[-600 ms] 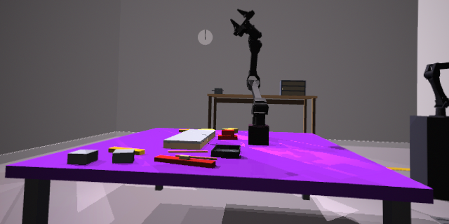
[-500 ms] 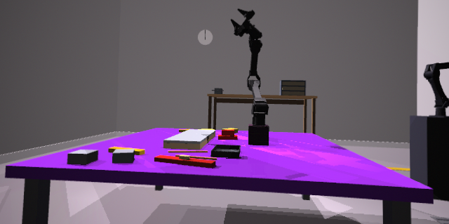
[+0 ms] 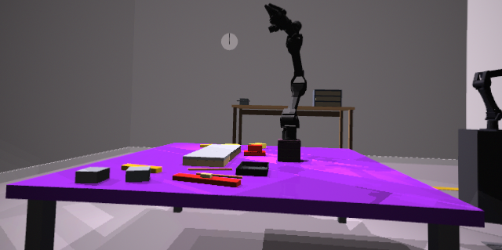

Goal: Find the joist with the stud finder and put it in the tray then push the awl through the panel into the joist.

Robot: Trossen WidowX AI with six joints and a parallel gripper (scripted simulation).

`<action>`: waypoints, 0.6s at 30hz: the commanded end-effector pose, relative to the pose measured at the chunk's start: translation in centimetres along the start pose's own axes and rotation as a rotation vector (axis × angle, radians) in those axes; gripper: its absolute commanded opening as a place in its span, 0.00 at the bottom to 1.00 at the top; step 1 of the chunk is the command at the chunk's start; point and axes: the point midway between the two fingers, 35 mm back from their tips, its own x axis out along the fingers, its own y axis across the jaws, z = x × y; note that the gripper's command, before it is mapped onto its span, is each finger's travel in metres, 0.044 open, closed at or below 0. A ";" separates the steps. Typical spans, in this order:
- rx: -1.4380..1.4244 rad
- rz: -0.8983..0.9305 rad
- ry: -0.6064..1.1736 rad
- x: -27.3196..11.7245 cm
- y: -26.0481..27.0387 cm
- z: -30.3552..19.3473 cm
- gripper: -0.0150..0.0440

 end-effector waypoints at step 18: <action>-1.629 -0.555 -0.177 2.6 -18.1 18.0 1.00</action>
